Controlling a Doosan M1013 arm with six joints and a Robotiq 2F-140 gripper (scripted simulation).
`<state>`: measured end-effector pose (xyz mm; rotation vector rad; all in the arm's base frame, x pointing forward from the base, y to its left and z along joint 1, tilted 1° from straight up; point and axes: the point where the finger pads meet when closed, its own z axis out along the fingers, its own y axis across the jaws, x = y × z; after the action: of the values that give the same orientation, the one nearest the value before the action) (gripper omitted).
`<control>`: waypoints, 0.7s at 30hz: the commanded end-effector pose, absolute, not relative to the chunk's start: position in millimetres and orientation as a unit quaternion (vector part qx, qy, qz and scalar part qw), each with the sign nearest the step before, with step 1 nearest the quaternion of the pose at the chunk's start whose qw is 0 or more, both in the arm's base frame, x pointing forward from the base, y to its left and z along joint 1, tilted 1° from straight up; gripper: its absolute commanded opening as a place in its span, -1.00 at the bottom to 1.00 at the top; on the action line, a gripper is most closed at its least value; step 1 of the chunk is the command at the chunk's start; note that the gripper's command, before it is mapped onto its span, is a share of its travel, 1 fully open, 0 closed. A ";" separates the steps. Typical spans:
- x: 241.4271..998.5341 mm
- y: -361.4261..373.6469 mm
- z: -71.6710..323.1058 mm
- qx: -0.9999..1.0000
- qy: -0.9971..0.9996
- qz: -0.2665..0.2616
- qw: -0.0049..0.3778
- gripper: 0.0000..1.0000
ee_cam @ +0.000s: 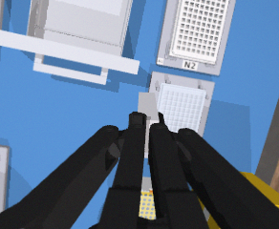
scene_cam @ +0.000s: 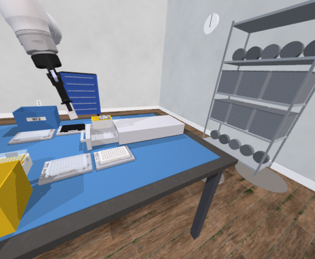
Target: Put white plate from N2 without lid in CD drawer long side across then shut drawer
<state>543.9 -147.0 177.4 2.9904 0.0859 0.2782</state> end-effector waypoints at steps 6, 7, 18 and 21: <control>523.3 -116.2 190.5 0.997 -0.002 0.058 0.042 -1.00; 520.6 -112.4 192.3 0.998 -0.012 0.047 0.034 -1.00; 495.9 -78.7 209.0 0.999 -0.032 0.020 0.016 -1.00; 488.0 -68.5 214.4 0.999 -0.041 0.008 0.009 -1.00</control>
<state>492.6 -74.6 211.2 3.1078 -0.1024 0.0603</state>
